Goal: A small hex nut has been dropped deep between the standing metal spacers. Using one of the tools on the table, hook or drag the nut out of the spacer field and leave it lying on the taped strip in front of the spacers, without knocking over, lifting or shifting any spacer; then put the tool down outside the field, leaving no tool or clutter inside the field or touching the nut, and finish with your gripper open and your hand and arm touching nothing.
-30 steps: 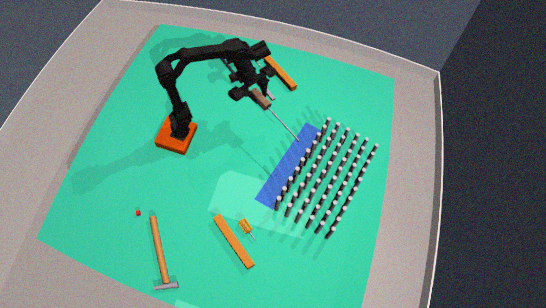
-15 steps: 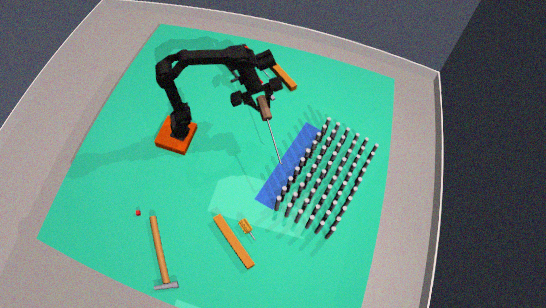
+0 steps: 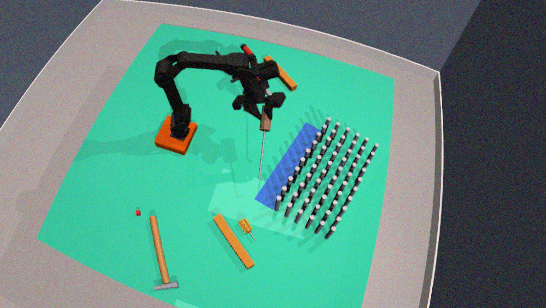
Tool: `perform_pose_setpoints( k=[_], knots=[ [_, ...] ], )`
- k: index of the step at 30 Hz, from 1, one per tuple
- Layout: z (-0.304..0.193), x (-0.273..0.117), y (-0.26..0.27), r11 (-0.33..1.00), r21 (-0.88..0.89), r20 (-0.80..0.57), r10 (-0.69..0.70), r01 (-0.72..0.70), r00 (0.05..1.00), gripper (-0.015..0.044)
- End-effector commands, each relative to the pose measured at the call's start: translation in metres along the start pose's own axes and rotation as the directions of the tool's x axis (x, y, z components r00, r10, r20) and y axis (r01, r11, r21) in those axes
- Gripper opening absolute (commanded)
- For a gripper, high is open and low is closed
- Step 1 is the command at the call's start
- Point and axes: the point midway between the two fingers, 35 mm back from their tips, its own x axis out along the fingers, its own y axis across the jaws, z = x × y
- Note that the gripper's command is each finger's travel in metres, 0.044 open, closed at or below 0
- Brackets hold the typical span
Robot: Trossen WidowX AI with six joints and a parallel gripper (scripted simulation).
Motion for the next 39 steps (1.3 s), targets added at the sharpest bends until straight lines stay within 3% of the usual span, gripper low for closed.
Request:
perform_pose_setpoints(
  k=[1,18,39],
  knots=[
    [-0.011,0.002,-0.004,0.993,0.12,-0.003,-0.004,0.005,1.0,0.0],
    [-0.06,0.013,-0.018,0.8,0.599,-0.036,-0.01,0.03,0.999,0.0],
    [-0.121,0.02,-0.03,0.237,0.97,-0.046,-0.028,0.051,0.999,0.0]
  ],
)
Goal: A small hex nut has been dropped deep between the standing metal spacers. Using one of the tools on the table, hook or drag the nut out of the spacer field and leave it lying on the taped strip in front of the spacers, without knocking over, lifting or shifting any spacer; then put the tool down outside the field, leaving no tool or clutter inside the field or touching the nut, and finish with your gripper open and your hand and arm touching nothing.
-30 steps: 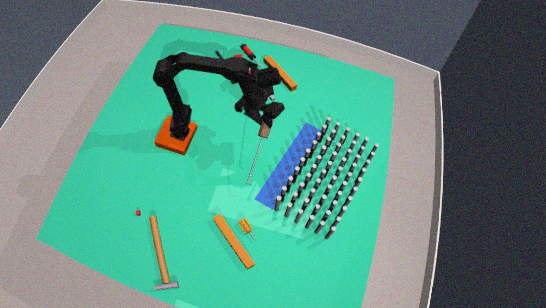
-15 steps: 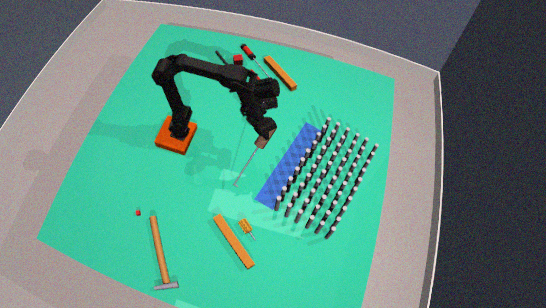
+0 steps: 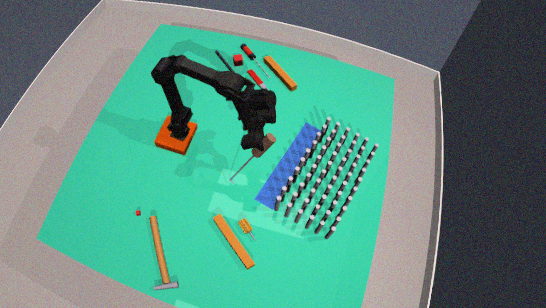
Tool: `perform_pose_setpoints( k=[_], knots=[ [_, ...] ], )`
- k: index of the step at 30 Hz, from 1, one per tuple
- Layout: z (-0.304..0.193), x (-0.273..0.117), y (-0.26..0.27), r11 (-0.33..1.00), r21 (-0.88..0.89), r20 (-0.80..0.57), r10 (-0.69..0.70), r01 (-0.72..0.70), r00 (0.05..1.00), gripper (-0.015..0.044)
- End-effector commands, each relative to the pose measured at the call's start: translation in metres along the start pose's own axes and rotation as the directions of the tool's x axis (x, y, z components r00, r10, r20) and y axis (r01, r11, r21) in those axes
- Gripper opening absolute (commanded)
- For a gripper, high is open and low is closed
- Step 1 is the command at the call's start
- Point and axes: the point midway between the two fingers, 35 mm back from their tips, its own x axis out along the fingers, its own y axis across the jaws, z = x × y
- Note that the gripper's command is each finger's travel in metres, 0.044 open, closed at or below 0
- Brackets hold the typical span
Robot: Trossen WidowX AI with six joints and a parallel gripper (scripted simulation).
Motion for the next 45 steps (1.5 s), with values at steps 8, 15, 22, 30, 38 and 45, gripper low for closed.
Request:
perform_pose_setpoints(
  k=[8,15,22,30,38,45],
  knots=[
    [-0.003,0.003,-0.029,0.955,0.295,0.009,-0.017,0.014,1.0,0.0],
    [-0.006,0.0,-0.052,0.867,0.497,0.029,-0.049,0.028,0.998,0.0],
    [-0.015,0.003,-0.068,0.751,0.66,0.018,-0.057,0.031,0.998,0.0],
    [-0.03,0.007,-0.088,0.545,0.838,0.001,-0.064,0.034,0.998,0.0],
    [-0.046,0.01,-0.108,0.298,0.954,-0.015,-0.07,0.035,0.997,0.0],
    [-0.061,0.012,-0.124,0.063,0.998,-0.027,-0.077,0.032,0.997,0.0]
  ],
)
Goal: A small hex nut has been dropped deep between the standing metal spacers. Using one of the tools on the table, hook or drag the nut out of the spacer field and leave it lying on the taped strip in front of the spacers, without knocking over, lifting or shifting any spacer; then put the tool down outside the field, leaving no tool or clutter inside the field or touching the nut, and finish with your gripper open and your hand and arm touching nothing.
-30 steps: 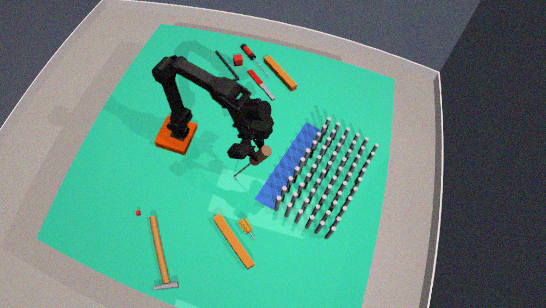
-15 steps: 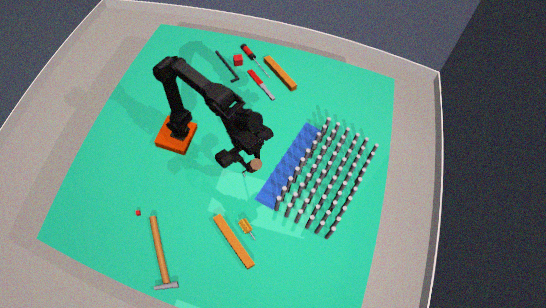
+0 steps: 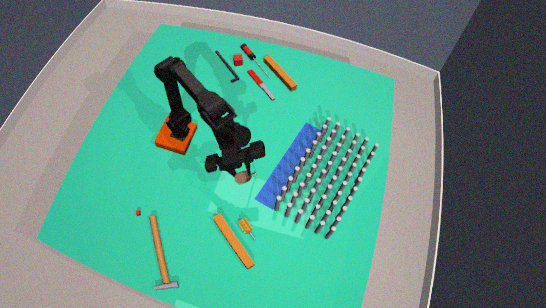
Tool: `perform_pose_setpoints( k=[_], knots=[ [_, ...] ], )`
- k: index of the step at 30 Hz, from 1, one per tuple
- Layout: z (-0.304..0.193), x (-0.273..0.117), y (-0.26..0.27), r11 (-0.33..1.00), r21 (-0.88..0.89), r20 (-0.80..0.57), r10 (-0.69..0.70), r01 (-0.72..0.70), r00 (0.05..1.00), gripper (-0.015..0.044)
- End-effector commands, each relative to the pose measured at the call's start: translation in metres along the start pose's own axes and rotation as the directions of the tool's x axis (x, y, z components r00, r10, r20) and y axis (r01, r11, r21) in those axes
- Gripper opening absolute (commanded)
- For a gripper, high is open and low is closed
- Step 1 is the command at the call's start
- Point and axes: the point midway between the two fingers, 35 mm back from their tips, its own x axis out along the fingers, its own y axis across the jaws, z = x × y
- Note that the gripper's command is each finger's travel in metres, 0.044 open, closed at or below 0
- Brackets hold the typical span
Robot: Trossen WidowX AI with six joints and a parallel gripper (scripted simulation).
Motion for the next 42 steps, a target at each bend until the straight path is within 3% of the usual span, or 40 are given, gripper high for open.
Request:
perform_pose_setpoints(
  k=[1,10,19,31,42],
  knots=[
    [0.007,0.003,-0.009,0.992,0.127,-0.002,-0.004,0.004,1.0,0.0],
    [0.023,0.006,-0.032,0.906,0.422,0.005,-0.019,0.015,1.0,0.0],
    [0.038,0.007,-0.057,0.735,0.678,0.013,-0.032,0.015,0.999,0.0],
    [0.056,0.006,-0.092,0.402,0.916,0.026,-0.048,-0.004,0.999,0.0],
    [0.07,0.002,-0.125,0.037,0.999,0.04,-0.062,-0.038,0.997,0.0]
  ],
)
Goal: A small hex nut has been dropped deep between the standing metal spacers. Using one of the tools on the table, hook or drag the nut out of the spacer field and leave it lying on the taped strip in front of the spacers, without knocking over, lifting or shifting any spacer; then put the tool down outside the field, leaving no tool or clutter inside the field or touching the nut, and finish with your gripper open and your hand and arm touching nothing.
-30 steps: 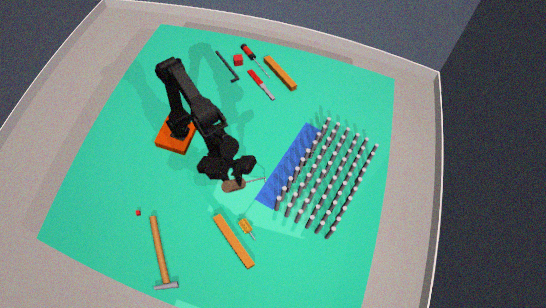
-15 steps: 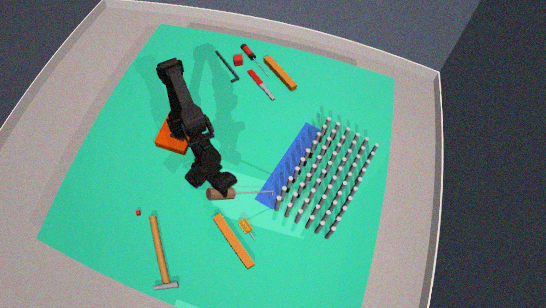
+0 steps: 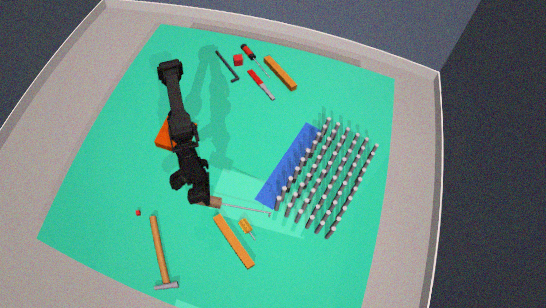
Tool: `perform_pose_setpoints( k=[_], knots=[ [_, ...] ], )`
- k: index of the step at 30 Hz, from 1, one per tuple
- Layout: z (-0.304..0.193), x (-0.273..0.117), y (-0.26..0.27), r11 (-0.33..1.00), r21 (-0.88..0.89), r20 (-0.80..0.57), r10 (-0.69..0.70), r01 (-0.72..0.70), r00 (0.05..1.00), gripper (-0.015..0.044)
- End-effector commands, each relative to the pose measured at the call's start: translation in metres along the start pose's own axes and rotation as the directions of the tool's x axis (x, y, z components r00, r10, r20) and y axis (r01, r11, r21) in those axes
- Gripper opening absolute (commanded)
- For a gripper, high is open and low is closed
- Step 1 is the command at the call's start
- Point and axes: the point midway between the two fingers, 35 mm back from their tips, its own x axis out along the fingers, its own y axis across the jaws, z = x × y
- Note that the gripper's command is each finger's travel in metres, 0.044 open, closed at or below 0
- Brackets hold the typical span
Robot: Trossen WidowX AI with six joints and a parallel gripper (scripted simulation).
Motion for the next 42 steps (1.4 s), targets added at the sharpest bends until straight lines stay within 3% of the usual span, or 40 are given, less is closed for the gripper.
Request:
perform_pose_setpoints(
  k=[1,13,25,42],
  knots=[
    [0.011,0.001,0.003,0.992,0.128,-0.001,0.003,-0.003,1.0,0.0],
    [0.05,-0.003,0.009,0.857,0.514,0.016,0.021,-0.026,1.0,0.0],
    [0.09,-0.009,0.012,0.579,0.814,0.034,0.043,-0.053,0.998,0.0],
    [0.097,-0.003,0.011,0.536,0.842,0.036,0.047,-0.055,0.998,0.0]
  ],
)
